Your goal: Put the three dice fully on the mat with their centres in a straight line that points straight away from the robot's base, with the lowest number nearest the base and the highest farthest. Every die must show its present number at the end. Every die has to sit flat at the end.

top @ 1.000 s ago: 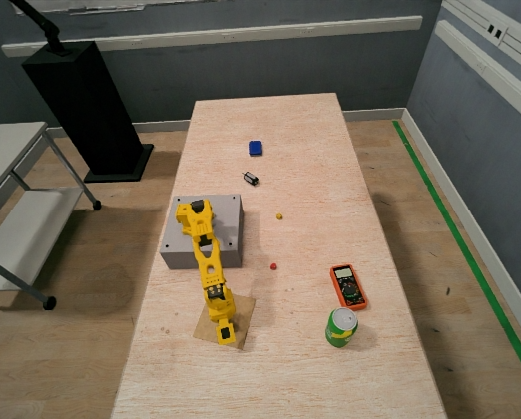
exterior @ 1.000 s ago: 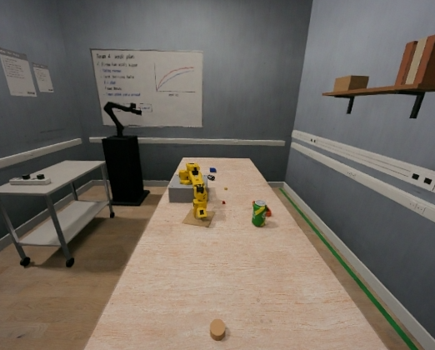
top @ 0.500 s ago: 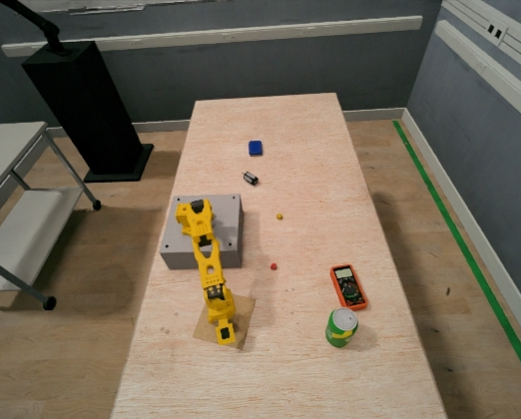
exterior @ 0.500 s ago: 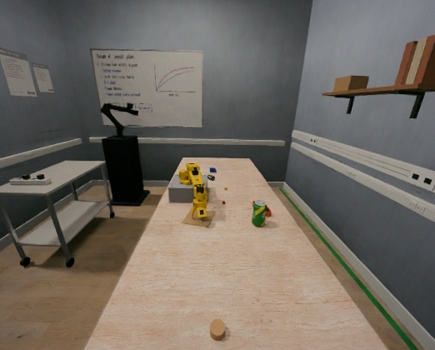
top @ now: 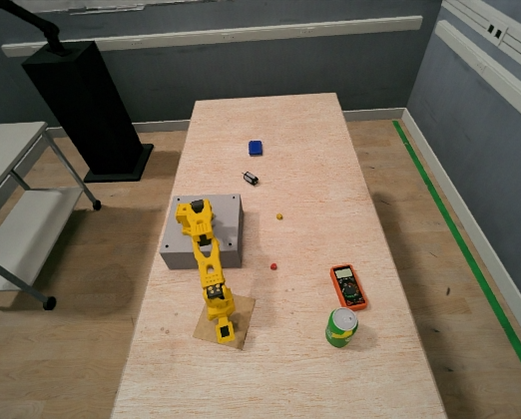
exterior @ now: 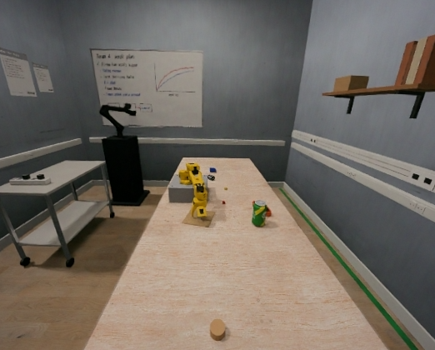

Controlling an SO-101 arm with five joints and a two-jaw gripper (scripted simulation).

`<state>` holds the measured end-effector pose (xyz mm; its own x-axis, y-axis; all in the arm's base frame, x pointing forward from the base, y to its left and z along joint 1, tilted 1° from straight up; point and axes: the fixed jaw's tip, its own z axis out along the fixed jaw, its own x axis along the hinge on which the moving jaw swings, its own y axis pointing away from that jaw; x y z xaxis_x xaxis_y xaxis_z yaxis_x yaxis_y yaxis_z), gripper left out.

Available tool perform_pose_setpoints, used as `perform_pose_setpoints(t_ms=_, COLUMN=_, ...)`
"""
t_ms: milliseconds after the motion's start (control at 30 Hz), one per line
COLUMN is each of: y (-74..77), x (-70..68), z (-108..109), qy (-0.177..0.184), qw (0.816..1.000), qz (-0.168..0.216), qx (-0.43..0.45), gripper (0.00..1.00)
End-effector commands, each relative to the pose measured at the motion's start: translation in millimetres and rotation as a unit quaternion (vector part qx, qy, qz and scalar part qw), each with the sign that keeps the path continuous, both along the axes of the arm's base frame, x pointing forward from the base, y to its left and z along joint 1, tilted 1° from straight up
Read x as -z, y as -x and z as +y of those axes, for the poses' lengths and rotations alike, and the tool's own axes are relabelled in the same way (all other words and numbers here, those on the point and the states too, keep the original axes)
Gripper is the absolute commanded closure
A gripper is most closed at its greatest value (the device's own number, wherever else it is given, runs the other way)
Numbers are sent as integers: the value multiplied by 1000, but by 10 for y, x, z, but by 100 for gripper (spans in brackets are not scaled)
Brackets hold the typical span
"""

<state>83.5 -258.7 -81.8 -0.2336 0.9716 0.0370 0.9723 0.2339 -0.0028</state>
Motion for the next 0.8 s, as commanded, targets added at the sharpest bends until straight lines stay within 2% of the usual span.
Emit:
perform_pose_setpoints(t_ms=0, y=2, x=-203, z=-56, qy=8, qw=1000, qz=-3, qx=-1, gripper=73)
perform_pose_setpoints(t_ms=67, y=2, x=-203, z=-56, qy=8, qw=1000, qz=-3, qx=-1, gripper=73)
perform_pose_setpoints(t_ms=267, y=6, x=-407, z=-44, qy=2, qw=1000, qz=-1, qx=0, gripper=73)
perform_pose_setpoints(t_ms=400, y=1, x=-483, z=-64, qy=8, qw=1000, qz=-3, qx=0, gripper=73)
perform_pose_setpoints(t_ms=767, y=-3, x=-504, z=-76, qy=12, qw=1000, qz=-4, qx=0, gripper=73)
